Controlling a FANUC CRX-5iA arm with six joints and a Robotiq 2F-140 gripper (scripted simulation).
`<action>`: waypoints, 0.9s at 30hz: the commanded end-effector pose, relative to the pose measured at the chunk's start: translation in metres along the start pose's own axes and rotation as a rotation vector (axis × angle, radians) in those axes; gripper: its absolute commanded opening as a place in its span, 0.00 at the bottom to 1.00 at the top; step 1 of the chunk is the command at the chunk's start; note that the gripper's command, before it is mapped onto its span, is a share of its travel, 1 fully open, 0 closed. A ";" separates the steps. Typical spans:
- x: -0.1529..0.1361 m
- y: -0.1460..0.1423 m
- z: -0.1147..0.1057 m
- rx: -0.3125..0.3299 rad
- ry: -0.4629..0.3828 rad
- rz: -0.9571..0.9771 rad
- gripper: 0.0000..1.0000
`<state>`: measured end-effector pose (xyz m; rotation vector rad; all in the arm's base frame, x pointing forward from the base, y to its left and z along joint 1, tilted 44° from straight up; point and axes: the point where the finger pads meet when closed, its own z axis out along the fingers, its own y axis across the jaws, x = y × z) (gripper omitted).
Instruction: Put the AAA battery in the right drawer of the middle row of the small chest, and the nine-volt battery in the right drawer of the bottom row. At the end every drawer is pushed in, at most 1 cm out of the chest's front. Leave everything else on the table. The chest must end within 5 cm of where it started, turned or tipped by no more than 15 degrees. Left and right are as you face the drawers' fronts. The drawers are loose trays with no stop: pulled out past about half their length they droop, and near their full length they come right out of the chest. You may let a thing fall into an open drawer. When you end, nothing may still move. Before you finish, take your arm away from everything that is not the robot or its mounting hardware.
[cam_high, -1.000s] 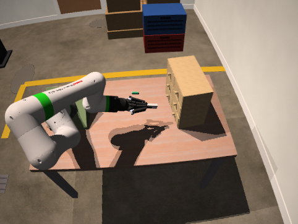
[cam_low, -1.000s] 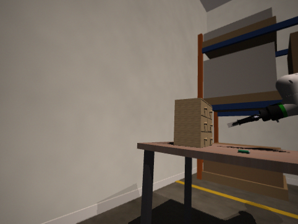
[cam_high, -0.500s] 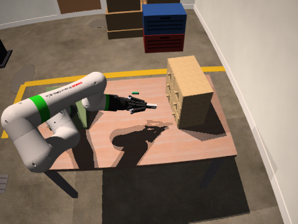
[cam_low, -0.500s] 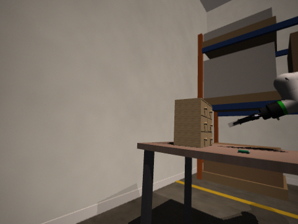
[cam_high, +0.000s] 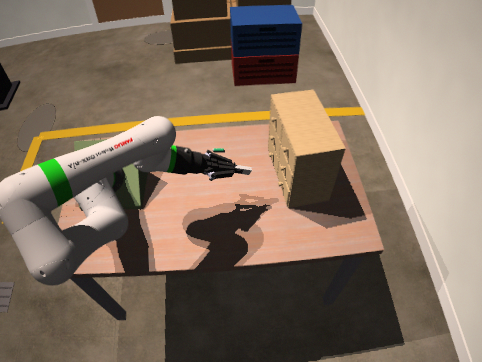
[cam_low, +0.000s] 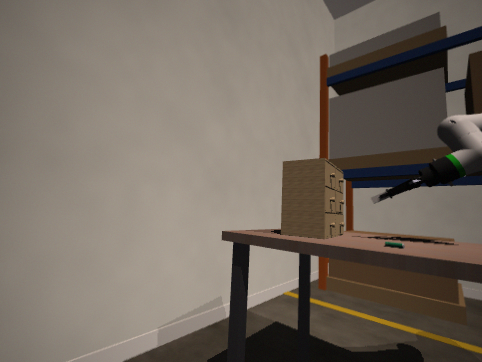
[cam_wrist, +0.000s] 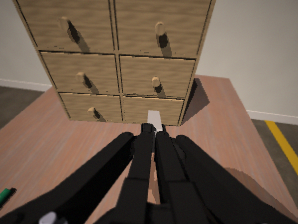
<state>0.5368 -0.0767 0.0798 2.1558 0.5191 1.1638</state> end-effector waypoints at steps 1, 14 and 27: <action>0.002 0.001 -0.007 0.006 -0.089 -0.005 0.00; 0.014 0.001 -0.043 0.004 -0.412 -0.006 0.00; 0.031 0.001 -0.095 0.002 -0.805 -0.004 0.00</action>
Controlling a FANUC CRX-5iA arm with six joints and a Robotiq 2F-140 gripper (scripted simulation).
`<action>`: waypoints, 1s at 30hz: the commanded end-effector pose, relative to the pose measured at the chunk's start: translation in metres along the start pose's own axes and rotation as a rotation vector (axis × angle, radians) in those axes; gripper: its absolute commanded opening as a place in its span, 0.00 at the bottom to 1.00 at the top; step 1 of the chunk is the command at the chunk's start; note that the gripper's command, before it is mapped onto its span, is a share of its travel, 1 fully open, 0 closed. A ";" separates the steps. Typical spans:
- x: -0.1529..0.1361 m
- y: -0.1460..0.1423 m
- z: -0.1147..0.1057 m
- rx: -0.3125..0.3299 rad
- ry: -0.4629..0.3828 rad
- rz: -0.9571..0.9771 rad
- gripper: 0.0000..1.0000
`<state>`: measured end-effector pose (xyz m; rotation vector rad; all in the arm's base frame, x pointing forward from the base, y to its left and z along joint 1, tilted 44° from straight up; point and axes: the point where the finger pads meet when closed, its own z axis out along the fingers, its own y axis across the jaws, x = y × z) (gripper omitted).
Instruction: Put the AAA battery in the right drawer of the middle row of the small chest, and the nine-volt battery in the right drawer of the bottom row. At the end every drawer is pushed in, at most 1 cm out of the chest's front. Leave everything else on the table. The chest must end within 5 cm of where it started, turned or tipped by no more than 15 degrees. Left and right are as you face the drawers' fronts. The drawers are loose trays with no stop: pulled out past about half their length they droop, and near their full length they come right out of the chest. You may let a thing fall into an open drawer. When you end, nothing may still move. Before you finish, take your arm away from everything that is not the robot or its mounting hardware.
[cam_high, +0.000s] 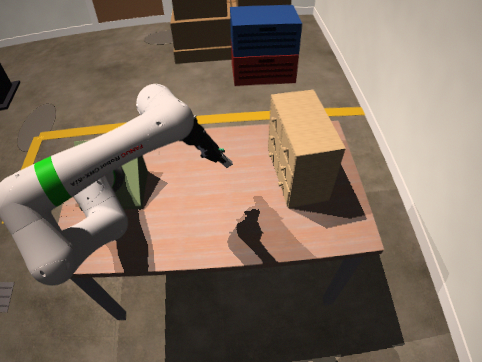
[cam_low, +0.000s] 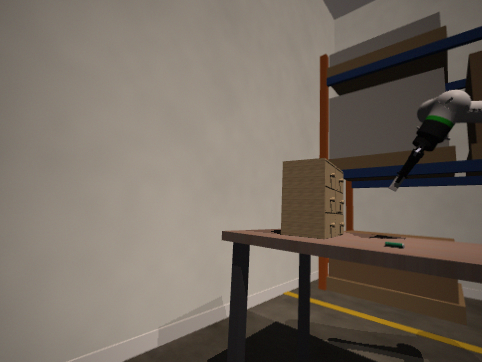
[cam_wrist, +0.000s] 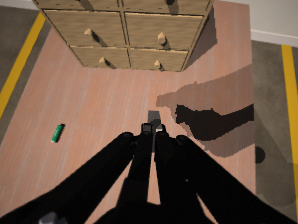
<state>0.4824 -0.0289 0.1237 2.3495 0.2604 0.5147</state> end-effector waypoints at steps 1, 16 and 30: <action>-0.004 0.008 -0.019 -0.003 -0.279 -0.010 0.00; -0.010 0.008 -0.041 -0.004 -0.549 -0.012 0.00; -0.010 0.008 -0.042 -0.004 -0.558 -0.012 0.00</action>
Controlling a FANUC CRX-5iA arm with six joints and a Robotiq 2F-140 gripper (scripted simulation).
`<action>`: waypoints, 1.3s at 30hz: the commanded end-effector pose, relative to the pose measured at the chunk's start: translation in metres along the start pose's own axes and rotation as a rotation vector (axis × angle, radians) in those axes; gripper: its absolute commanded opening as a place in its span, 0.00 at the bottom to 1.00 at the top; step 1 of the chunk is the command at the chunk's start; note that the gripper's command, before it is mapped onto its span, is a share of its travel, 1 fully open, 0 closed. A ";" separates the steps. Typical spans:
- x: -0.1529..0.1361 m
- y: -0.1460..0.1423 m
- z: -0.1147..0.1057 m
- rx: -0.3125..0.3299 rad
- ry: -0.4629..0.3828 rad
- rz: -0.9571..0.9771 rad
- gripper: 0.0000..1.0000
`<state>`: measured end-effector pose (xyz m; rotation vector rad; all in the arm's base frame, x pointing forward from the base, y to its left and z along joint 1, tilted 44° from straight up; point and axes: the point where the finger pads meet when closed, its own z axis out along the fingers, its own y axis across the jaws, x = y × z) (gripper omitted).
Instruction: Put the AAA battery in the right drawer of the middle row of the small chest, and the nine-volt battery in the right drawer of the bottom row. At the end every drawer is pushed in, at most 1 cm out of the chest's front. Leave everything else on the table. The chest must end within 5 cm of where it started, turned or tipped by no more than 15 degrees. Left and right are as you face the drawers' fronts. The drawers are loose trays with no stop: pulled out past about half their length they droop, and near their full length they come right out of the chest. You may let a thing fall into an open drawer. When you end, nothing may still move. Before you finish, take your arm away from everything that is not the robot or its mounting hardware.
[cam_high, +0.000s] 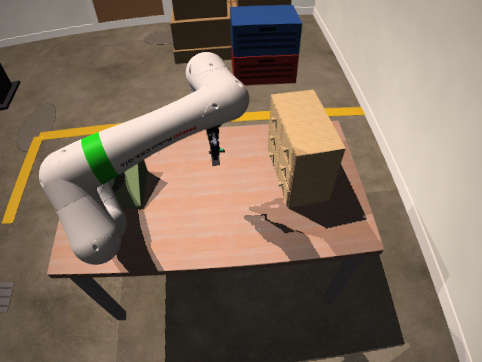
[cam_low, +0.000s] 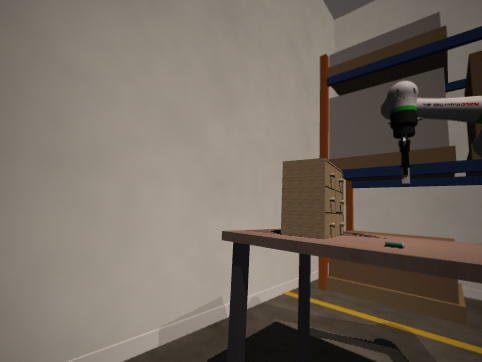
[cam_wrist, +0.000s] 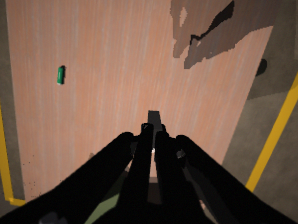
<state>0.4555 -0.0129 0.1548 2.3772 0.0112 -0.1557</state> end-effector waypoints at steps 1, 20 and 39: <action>0.000 0.000 0.000 0.000 0.000 0.000 0.00; 0.000 0.000 0.000 0.000 0.000 0.000 1.00; 0.000 0.000 0.000 0.000 0.000 0.000 1.00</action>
